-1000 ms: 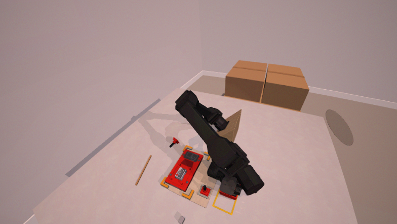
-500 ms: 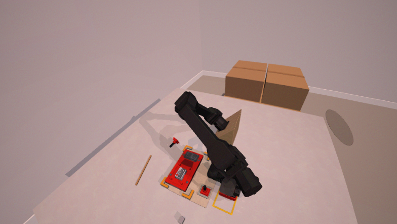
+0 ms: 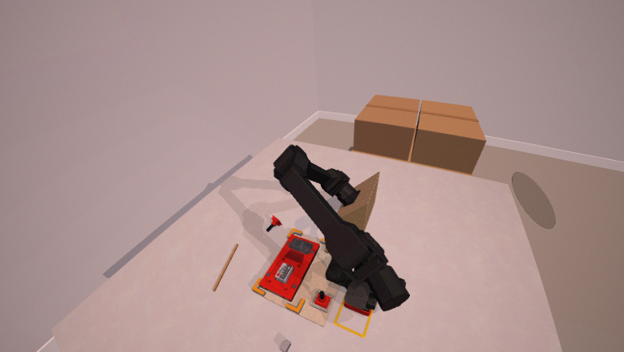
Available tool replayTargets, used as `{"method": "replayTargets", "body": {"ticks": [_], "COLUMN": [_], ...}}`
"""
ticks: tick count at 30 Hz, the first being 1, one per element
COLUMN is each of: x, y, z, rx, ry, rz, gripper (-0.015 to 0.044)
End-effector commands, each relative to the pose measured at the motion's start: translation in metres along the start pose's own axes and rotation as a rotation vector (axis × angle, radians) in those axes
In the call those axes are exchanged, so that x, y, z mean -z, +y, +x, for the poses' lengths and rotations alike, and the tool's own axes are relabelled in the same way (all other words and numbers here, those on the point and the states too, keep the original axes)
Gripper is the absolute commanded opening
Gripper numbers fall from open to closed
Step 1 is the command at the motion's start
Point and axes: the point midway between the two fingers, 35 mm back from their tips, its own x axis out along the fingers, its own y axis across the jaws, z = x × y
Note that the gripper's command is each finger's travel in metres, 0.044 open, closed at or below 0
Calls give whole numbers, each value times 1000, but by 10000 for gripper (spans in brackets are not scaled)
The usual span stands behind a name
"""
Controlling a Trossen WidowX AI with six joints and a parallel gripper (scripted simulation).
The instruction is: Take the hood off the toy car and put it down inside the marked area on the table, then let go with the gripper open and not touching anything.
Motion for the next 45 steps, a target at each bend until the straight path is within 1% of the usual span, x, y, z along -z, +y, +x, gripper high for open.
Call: {"method": "replayTargets", "body": {"ticks": [1,43,45], "x": [1,1,0], "y": [-1,-1,0], "z": [2,22,19], "rx": [7,8,1], "ry": [0,-1,-1], "rz": [-9,-9,0], "gripper": [0,0,53]}}
